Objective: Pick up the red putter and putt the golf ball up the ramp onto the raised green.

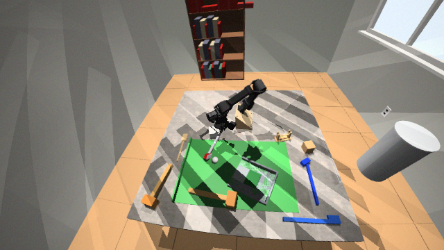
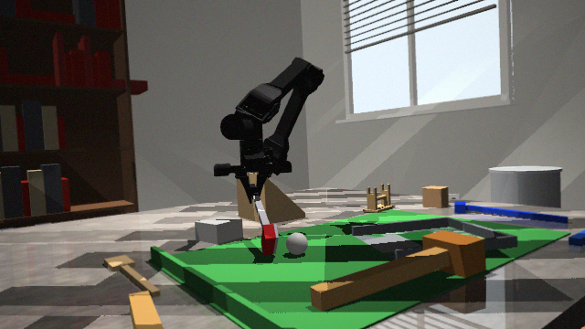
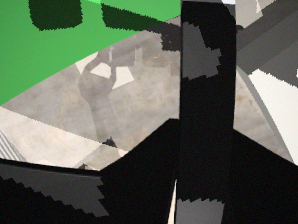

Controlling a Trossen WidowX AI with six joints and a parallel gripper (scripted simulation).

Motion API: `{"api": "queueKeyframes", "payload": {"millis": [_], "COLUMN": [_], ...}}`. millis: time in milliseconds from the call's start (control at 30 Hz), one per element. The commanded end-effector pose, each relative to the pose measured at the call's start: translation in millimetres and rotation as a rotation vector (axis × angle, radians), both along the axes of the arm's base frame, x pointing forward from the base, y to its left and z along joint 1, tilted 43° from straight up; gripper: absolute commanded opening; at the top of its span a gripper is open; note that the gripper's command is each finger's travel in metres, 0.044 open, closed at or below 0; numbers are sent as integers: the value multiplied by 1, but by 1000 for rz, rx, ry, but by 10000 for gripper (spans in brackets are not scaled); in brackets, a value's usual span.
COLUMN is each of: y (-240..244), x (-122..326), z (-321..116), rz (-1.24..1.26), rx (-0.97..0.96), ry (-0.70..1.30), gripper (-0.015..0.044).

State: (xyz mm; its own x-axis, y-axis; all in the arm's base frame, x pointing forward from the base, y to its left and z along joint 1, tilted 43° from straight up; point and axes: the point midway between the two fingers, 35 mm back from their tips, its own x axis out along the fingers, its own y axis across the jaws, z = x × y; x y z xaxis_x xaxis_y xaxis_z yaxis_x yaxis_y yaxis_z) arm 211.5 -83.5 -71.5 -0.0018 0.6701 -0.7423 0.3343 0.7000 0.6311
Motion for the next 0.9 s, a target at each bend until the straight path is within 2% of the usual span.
{"api": "queueKeyframes", "payload": {"millis": [0,633,767,867], "y": [-1,-19,-15,2], "x": [0,-10,-9,7], "z": [0,-21,-18,2], "rz": [-1,-7,-11,-13], "rx": [0,0,4,-5], "ry": [0,-2,6,6], "gripper": [0,0,0,0]}}
